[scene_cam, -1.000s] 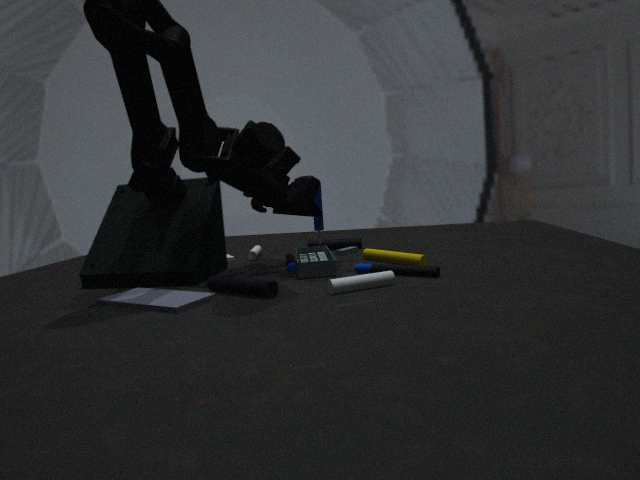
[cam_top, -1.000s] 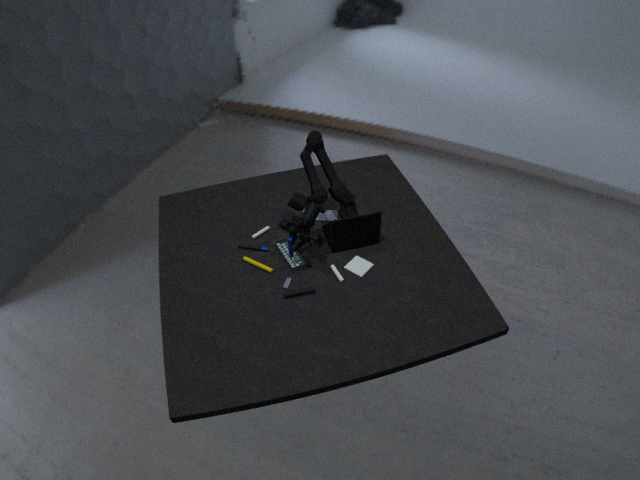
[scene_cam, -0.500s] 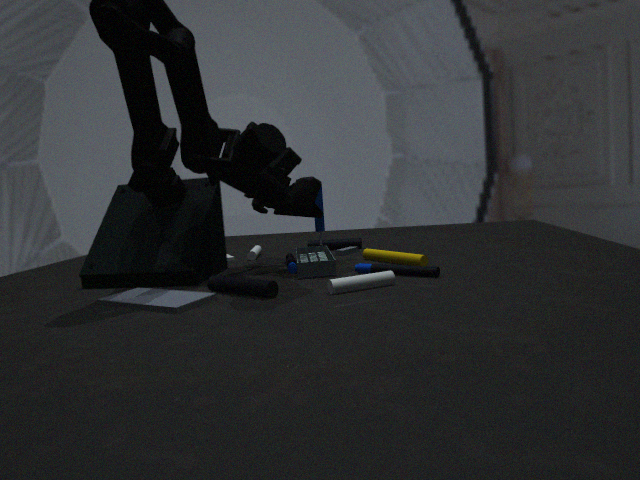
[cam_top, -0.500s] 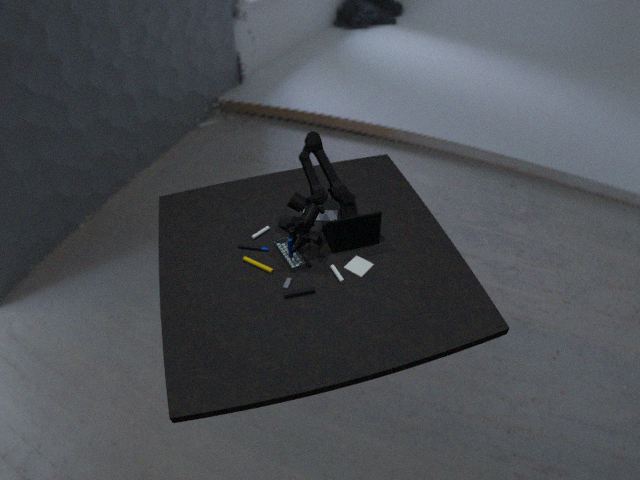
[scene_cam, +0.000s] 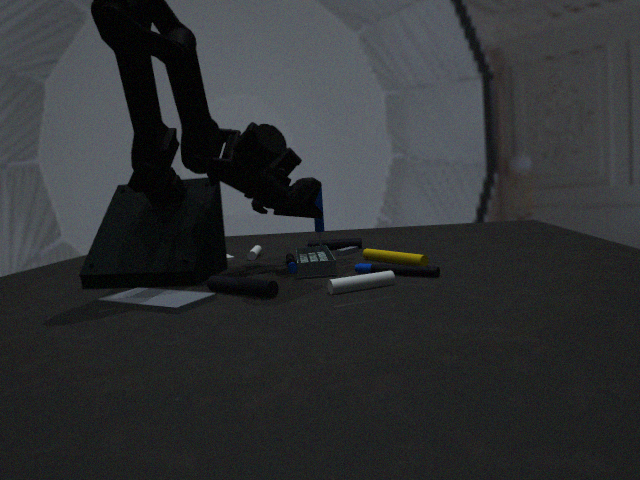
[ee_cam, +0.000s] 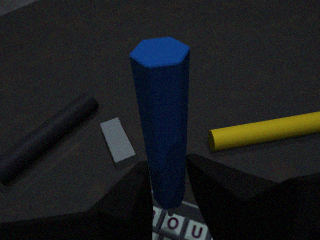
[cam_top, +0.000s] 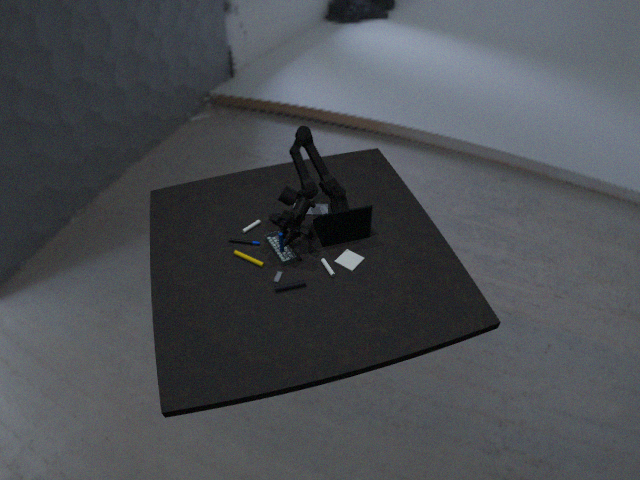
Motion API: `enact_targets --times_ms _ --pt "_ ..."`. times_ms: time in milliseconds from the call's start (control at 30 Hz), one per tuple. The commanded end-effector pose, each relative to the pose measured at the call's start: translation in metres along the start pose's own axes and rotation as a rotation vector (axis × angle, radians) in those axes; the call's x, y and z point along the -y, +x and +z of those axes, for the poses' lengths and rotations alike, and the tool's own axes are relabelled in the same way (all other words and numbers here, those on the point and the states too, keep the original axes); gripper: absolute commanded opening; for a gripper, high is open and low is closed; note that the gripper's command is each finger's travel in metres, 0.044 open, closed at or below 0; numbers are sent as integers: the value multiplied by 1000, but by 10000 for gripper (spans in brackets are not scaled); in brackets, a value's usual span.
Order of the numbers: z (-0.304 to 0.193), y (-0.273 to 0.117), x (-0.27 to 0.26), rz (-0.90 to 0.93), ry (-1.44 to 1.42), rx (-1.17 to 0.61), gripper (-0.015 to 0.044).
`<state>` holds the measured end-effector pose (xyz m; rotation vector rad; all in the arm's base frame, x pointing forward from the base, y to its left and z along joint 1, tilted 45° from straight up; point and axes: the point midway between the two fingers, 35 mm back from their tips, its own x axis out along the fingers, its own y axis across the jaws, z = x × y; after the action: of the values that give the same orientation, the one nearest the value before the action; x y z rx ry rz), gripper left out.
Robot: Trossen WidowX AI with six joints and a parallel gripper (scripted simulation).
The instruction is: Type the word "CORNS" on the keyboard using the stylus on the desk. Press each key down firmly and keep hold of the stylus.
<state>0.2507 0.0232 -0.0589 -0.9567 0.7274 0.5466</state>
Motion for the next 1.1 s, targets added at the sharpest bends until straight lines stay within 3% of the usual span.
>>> enact_targets --times_ms 0,1067 --pt "0 0 -1 3 -4 2 81" --pt "-7 3 0 3 -5 2 81"
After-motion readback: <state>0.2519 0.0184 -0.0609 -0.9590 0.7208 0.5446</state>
